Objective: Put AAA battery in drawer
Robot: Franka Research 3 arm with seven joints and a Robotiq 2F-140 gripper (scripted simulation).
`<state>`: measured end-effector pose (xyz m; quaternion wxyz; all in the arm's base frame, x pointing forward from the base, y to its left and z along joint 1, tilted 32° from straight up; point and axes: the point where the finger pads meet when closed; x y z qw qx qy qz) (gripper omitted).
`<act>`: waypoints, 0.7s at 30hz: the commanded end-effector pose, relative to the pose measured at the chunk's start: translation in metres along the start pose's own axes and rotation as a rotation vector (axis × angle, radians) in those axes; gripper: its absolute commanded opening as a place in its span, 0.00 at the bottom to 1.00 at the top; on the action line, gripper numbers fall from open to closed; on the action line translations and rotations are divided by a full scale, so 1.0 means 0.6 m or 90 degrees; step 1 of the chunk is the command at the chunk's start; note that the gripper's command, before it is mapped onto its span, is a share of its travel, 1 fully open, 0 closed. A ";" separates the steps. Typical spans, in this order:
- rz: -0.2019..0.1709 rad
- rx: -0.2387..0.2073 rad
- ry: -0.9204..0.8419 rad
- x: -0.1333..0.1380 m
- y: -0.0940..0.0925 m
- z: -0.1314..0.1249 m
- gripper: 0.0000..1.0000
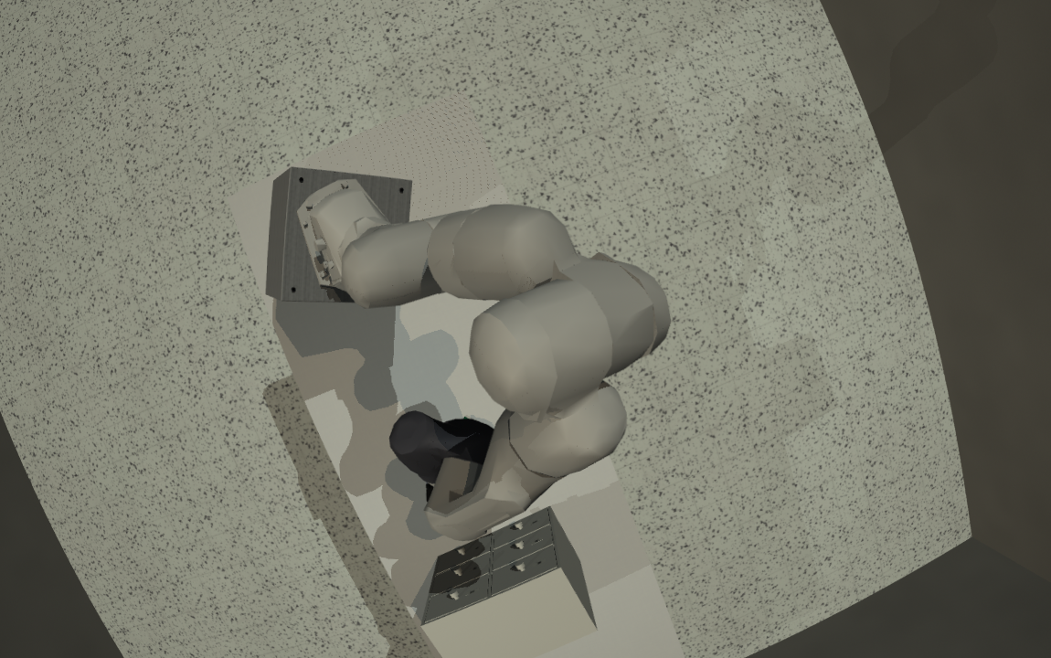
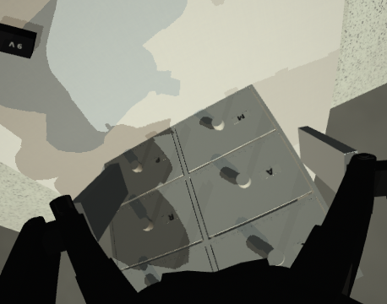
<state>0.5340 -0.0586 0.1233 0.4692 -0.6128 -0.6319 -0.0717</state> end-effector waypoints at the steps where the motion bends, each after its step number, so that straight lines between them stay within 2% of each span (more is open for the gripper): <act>1: -0.040 -0.116 -0.129 0.017 0.020 -0.008 1.00; 12: -0.065 -0.208 -0.177 0.018 0.036 -0.009 1.00; 17: -0.066 -0.211 -0.181 0.018 0.037 -0.009 1.00; 18: -0.066 -0.211 -0.181 0.018 0.037 -0.009 0.20; 21: -0.066 -0.211 -0.181 0.018 0.037 -0.009 0.20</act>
Point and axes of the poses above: the point where the finger pads meet when closed, its own y axis out along the fingers, its own x axis across the jaws, z = x × y, and after that the axes turned 4 degrees about y, right-handed
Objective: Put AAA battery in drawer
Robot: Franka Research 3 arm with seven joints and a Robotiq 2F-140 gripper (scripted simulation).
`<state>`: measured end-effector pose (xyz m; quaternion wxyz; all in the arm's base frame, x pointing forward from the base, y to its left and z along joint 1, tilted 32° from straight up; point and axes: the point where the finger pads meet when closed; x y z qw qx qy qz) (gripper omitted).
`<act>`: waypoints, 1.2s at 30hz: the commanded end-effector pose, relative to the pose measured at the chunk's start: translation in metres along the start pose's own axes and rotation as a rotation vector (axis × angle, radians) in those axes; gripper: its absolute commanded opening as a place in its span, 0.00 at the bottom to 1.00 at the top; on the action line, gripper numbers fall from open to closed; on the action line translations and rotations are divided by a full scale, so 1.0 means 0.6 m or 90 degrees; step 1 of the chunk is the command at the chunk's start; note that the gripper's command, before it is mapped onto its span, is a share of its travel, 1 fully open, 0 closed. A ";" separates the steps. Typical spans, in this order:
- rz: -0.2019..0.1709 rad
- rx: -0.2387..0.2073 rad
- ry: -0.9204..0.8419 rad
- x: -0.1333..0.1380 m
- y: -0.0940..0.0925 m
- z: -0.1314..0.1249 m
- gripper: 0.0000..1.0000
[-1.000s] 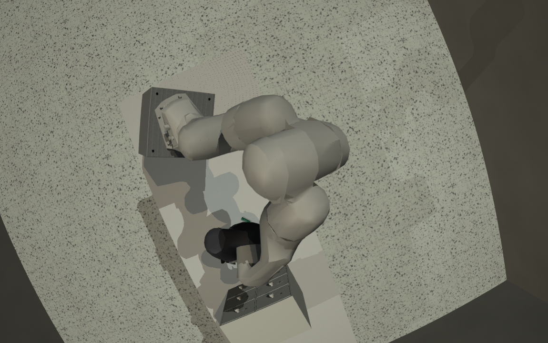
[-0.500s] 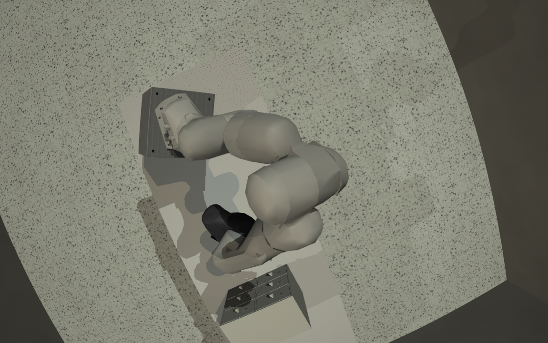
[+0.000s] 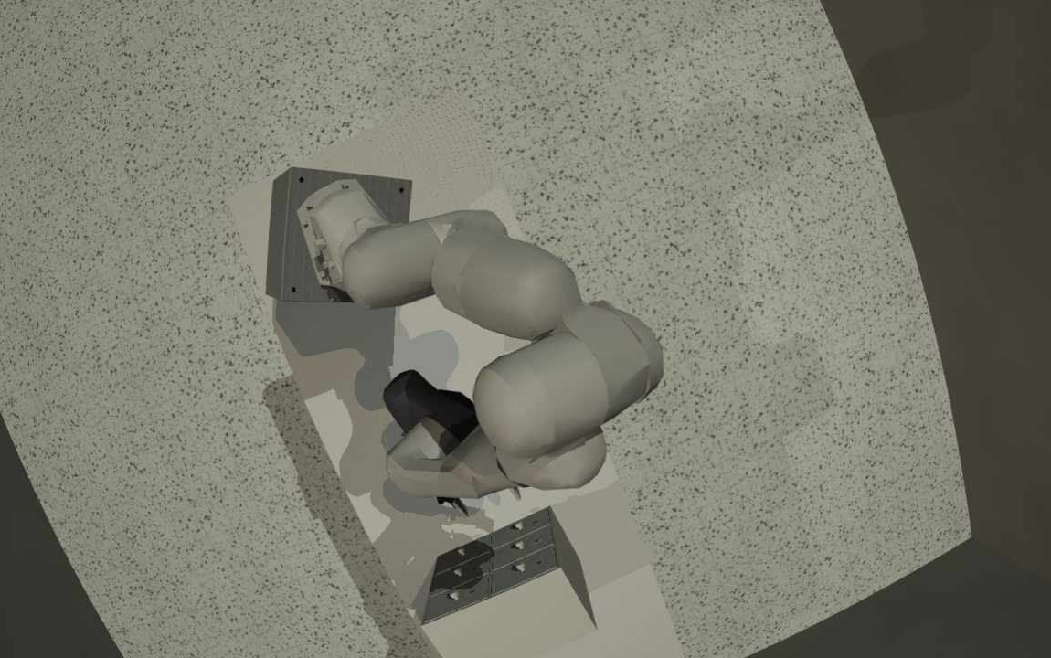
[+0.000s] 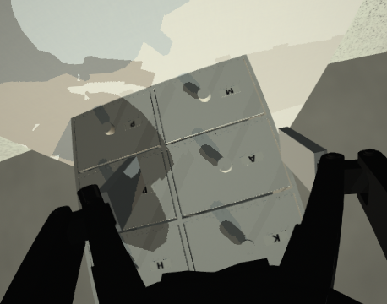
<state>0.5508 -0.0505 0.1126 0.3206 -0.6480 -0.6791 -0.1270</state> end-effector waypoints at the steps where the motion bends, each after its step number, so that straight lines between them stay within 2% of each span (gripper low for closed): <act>1: -0.018 -0.031 -0.072 0.012 0.006 -0.015 0.20; 22: -0.018 -0.031 -0.072 0.012 0.010 -0.016 0.20; 28: -0.018 -0.031 -0.072 0.013 0.022 -0.019 0.20; 36: -0.018 -0.031 -0.072 0.016 0.062 -0.031 0.20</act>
Point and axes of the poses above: the point where the finger pads meet when closed, its own y axis out along the fingers, its own x axis across the jaws, z = x × y, and after that the axes turned 4 degrees about y, right-handed
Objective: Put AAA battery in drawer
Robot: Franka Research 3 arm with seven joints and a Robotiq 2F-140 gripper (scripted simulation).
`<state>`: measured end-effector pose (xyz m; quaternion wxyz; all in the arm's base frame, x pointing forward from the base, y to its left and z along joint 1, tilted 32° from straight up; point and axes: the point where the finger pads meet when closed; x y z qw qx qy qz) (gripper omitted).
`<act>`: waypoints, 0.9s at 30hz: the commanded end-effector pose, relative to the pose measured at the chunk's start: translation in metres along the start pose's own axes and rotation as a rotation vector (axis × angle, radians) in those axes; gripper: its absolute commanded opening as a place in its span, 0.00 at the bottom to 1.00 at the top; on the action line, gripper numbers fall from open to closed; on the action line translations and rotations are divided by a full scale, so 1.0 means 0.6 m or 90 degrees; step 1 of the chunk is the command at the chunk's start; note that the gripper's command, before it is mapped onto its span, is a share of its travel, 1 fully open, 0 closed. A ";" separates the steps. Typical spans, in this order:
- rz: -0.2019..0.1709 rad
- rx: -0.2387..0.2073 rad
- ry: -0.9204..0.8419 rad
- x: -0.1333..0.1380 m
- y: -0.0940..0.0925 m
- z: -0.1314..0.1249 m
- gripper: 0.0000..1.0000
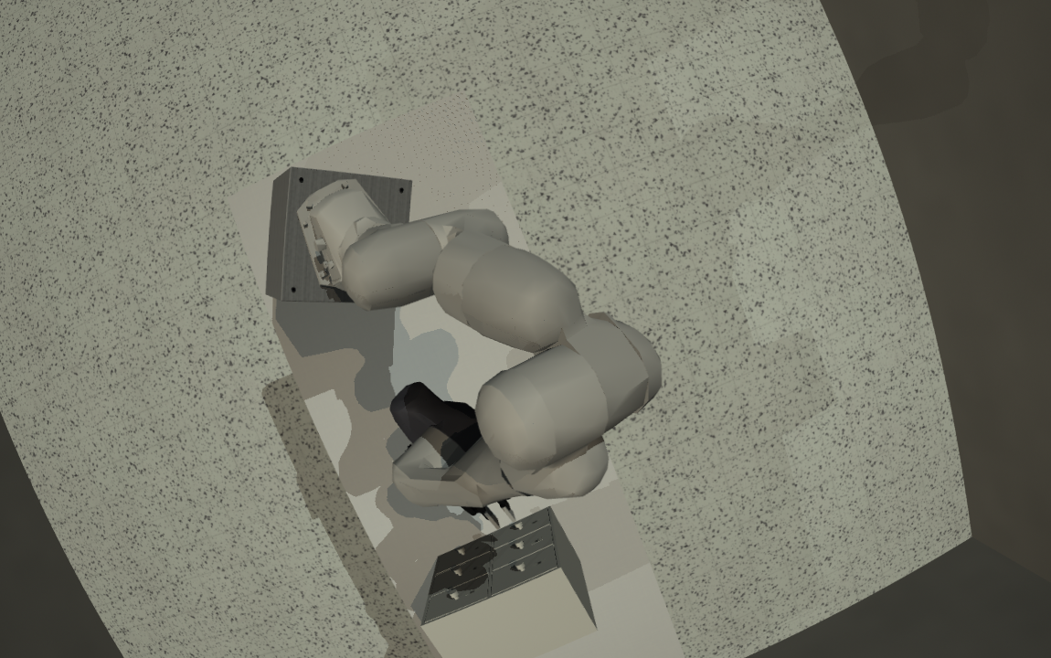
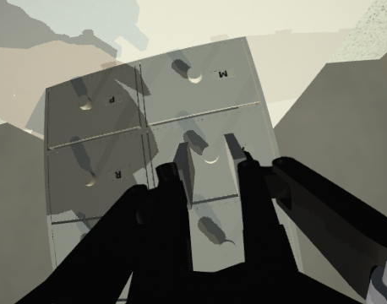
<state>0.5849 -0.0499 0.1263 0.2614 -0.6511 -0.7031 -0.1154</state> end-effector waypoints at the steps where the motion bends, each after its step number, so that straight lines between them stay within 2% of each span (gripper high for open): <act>1: 0.004 0.005 0.000 -0.001 0.018 0.001 0.20; 7: 0.004 0.005 0.000 -0.001 0.049 -0.005 0.20; 14: 0.004 0.005 0.000 -0.001 0.063 -0.009 0.20; 27: 0.004 0.005 0.000 -0.001 0.067 -0.009 0.20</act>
Point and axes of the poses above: the point where the finger pads meet when closed, its own y axis out along the fingers, its own x axis across the jaws, z = x × y, and after that the axes turned 4 degrees about y, right-handed
